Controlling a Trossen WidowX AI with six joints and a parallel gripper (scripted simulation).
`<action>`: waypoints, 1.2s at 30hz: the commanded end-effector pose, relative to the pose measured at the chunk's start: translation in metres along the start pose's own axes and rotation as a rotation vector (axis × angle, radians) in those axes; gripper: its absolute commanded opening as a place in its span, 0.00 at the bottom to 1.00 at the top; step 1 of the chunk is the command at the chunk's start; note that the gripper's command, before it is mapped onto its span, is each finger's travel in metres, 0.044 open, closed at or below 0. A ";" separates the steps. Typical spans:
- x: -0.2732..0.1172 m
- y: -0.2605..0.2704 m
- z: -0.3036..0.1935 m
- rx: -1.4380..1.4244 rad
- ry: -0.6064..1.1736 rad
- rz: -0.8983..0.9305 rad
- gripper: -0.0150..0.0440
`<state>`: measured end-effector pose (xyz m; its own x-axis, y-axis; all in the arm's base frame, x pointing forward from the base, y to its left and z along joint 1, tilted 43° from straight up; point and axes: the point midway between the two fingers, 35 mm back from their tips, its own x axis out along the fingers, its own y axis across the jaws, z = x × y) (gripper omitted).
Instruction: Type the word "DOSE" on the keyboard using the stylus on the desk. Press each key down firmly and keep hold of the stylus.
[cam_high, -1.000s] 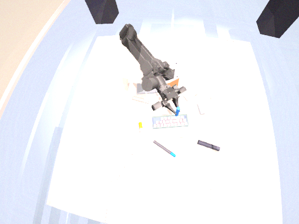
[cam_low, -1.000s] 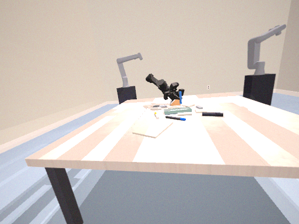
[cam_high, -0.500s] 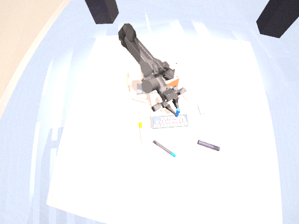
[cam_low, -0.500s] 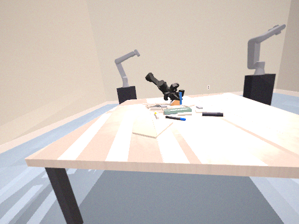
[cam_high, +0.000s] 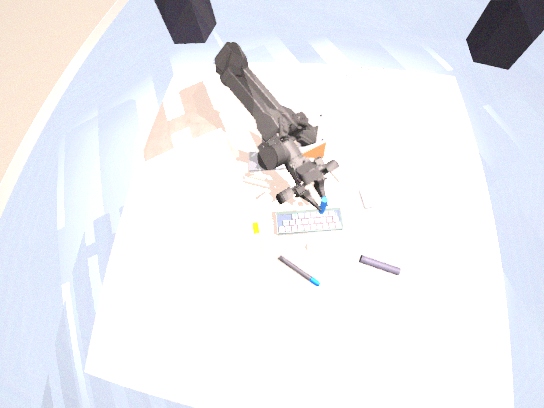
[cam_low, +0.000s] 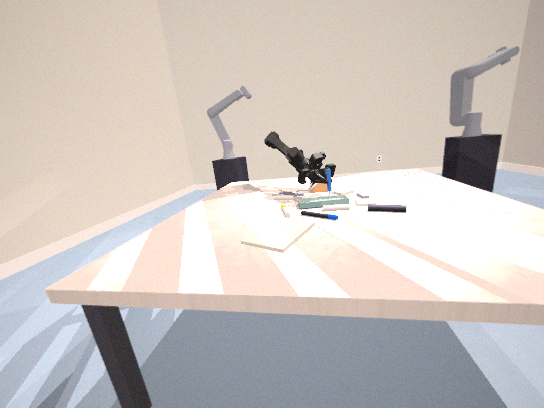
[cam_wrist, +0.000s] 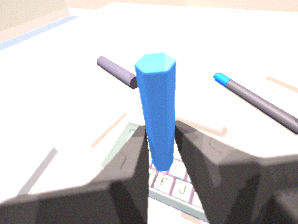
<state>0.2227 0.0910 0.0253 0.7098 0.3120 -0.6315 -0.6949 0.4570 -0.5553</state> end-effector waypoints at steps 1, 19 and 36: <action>0.001 0.000 -0.003 -0.004 0.009 -0.001 0.39; -0.004 0.000 0.007 -0.003 0.008 -0.002 0.30; -0.005 -0.001 0.008 -0.003 0.008 -0.001 0.39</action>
<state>0.2191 0.0956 0.0300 0.7058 0.3050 -0.6394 -0.6987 0.4487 -0.5572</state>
